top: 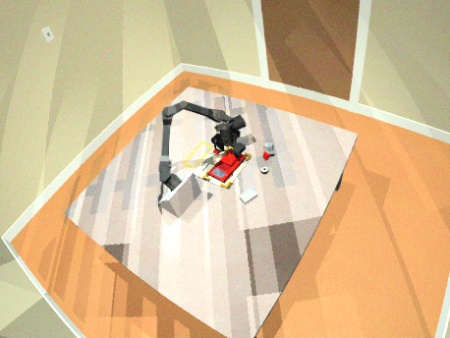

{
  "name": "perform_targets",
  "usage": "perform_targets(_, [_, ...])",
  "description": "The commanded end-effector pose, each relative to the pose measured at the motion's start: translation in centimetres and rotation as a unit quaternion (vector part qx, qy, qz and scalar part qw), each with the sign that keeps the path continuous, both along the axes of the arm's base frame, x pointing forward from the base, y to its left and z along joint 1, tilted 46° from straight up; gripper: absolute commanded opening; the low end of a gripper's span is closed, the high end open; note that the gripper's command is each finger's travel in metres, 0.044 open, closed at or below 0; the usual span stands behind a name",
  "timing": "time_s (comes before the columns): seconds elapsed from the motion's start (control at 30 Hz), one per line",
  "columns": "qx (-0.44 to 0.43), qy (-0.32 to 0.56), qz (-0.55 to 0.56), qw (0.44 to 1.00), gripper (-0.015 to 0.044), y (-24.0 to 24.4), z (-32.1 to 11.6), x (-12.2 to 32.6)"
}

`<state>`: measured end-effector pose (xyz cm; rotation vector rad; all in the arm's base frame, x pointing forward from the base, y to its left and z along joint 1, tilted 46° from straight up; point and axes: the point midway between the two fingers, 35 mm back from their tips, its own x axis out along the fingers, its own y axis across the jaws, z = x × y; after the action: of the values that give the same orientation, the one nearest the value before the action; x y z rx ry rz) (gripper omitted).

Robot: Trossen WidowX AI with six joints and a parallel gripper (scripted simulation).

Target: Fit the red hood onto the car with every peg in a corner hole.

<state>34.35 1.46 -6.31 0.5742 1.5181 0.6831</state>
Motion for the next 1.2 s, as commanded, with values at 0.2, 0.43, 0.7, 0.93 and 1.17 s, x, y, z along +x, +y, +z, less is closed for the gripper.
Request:
perform_targets(0.2, [-0.002,-0.008,0.003,1.000,0.0440,-3.14,3.24,0.60])
perform_targets(0.43, [-0.002,-0.008,0.003,1.000,0.0440,-3.14,3.24,0.60])
perform_targets(0.7, [-0.002,-0.008,0.003,1.000,0.0440,-3.14,3.24,0.60])
perform_targets(0.93, [-0.002,-0.008,0.003,1.000,0.0440,-3.14,3.24,0.60])
perform_targets(1.17, [-0.002,-0.008,0.003,1.000,0.0440,-3.14,3.24,0.60])
